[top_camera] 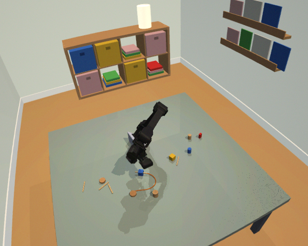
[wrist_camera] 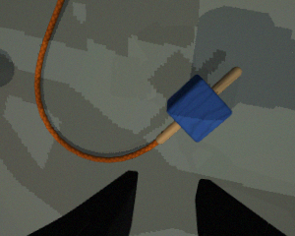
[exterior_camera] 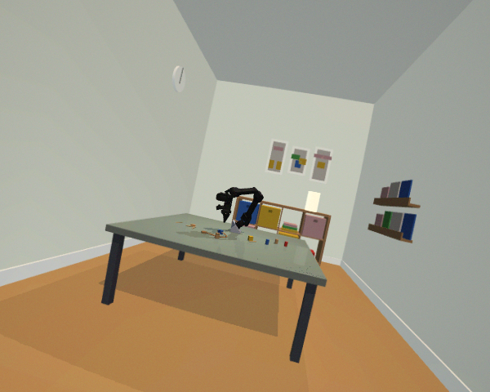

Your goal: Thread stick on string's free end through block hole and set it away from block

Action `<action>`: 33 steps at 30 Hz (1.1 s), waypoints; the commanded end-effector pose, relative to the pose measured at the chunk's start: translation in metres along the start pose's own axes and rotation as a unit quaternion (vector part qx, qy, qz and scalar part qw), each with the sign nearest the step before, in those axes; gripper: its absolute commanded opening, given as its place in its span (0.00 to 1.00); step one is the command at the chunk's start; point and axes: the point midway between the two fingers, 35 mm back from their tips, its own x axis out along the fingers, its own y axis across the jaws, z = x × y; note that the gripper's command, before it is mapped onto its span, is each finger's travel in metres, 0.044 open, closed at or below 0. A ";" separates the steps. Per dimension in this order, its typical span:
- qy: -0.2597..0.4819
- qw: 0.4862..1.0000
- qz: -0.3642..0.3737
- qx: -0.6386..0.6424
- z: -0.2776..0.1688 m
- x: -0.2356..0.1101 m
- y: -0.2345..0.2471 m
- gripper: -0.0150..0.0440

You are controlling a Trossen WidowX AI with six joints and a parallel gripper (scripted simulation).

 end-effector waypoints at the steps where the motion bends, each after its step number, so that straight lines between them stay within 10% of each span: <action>1: 0.000 0.966 -0.011 -0.260 0.010 0.004 -0.009 0.46; 10: 0.007 0.773 -0.017 -0.635 0.022 0.004 -0.020 0.46; 27: 0.022 0.339 -0.016 -0.940 0.037 0.006 -0.033 0.46; 33: 0.023 0.322 -0.015 -0.946 0.037 0.006 -0.034 0.46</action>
